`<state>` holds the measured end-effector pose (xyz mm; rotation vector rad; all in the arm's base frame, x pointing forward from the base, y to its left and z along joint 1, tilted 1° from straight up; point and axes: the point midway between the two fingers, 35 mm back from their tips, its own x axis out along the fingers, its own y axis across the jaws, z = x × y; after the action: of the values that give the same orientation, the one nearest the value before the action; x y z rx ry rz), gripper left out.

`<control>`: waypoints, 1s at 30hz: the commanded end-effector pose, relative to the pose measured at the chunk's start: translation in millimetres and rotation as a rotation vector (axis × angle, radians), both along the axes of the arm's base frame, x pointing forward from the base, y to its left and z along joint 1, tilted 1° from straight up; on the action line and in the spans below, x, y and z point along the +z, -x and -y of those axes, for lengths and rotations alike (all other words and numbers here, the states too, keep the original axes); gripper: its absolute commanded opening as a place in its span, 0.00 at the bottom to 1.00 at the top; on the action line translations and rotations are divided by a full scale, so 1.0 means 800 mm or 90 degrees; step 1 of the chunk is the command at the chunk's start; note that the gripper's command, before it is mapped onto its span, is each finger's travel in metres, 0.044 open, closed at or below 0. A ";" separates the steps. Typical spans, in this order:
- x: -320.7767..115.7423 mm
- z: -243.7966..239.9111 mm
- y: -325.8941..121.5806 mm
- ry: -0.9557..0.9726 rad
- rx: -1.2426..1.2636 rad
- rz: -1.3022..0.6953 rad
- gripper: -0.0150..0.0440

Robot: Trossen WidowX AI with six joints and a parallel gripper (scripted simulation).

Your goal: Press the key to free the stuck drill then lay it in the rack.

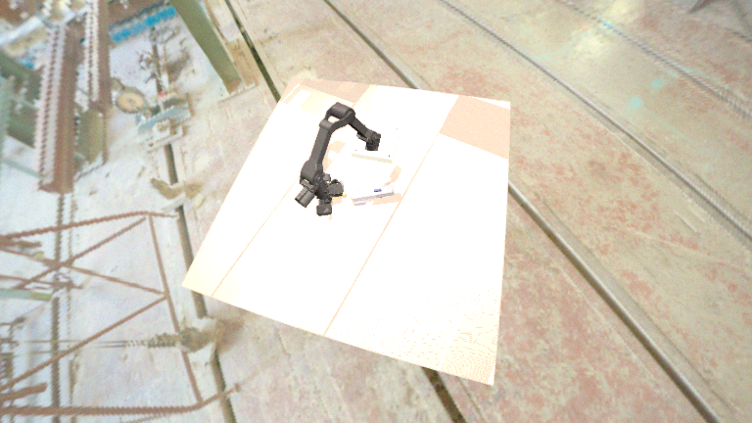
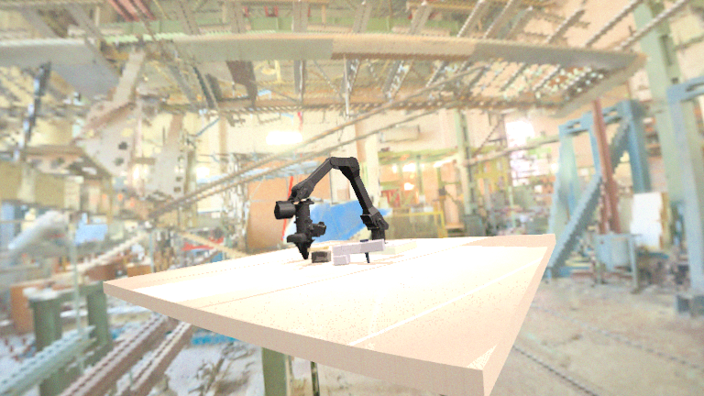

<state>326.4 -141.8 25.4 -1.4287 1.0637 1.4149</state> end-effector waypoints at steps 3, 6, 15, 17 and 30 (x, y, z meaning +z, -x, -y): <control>0.005 0.000 0.000 0.002 0.001 0.002 0.25; 0.006 0.000 0.000 0.002 0.001 0.002 0.25; 0.009 -0.001 0.001 0.002 0.001 0.002 0.25; 0.010 -0.001 0.001 0.002 0.001 0.002 0.25; 0.015 -0.002 0.002 0.002 0.001 0.002 0.25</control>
<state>323.7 -140.0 34.4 -1.4294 1.0630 1.4163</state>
